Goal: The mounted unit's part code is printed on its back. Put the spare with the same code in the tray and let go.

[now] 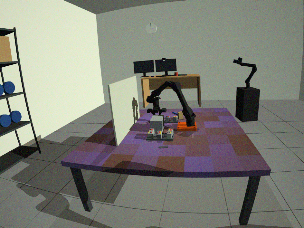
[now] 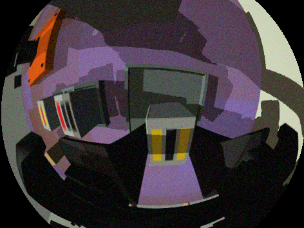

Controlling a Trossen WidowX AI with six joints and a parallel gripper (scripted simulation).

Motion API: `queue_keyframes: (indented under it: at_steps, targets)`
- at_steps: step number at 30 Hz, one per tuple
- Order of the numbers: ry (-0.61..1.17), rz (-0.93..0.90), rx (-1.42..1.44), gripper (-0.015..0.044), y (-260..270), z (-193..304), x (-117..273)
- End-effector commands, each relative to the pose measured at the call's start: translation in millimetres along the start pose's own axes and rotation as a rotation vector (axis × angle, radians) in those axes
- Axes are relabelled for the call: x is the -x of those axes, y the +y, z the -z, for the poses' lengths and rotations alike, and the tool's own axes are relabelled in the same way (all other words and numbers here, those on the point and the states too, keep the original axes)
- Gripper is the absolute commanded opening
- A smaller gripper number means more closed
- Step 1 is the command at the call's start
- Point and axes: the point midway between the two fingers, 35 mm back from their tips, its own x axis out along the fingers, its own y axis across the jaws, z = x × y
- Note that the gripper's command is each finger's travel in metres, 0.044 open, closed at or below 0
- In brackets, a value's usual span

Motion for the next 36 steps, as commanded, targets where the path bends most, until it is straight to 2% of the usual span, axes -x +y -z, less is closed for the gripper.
queue_keyframes:
  at_steps: [1, 14, 22, 36]
  targets:
    - [0.0, 0.001, 0.0, 0.0105, -0.2, 0.2, 0.4]
    - [0.0, 0.001, 0.0, 0.044, -0.6, 0.4, 2.8]
    - [-0.006, 0.0, 0.004, 0.044, 0.3, -0.7, 105.0]
    - [0.011, 0.018, 0.0, 0.044, -1.0, 1.2, 107.1]
